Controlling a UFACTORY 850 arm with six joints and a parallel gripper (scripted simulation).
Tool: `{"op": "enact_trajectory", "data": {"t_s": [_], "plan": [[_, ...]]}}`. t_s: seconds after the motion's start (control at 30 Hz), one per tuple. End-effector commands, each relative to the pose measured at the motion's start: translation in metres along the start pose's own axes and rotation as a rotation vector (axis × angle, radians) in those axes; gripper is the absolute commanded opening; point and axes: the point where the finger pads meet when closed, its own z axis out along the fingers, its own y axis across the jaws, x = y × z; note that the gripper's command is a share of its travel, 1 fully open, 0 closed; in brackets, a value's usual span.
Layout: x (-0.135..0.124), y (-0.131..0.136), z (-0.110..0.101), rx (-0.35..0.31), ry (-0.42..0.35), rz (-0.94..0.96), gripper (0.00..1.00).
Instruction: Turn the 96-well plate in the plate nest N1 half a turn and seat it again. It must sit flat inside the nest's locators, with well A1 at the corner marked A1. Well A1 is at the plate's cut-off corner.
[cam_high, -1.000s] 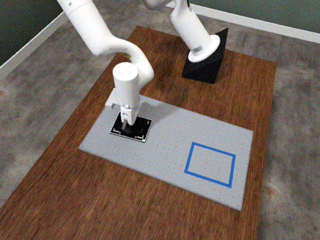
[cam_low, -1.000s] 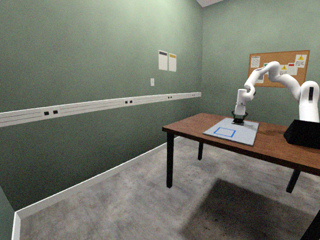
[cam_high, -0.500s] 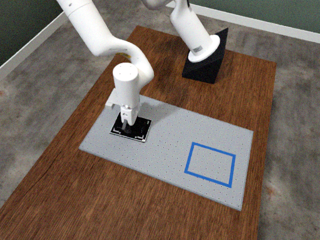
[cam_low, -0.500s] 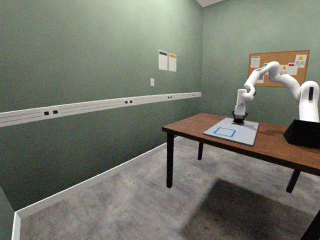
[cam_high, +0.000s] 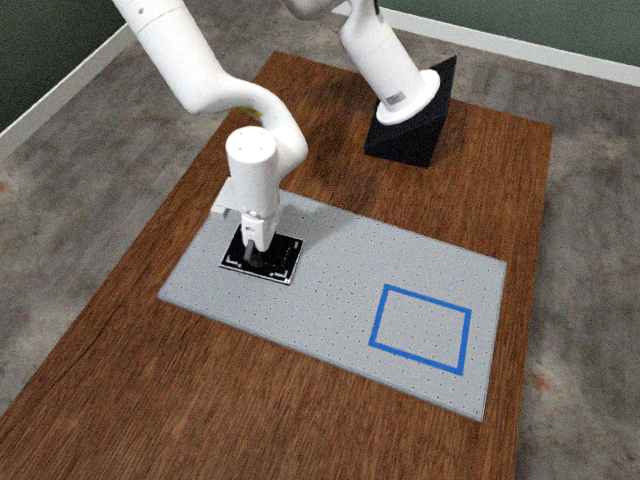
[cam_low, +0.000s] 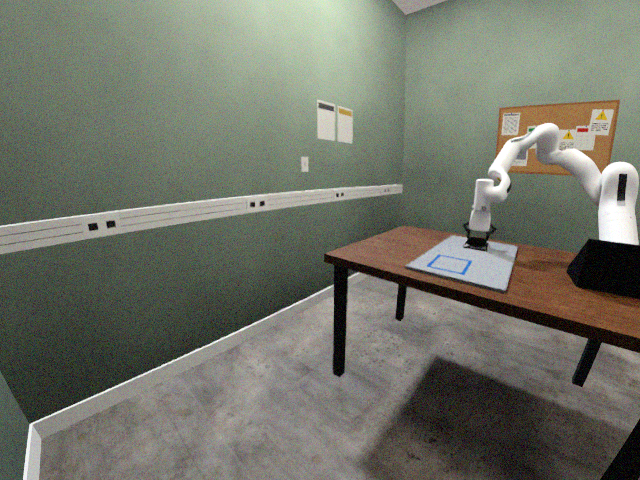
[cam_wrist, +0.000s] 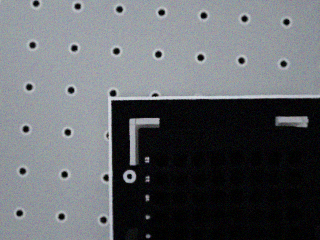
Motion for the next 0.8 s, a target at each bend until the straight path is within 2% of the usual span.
{"op": "enact_trajectory", "data": {"t_s": [0.0,0.77], "plan": [[0.0001,-0.0006,0.0003,0.001,0.000,0.000,0.00],[0.0001,-0.0006,0.0038,0.001,0.000,0.000,0.00]]}}
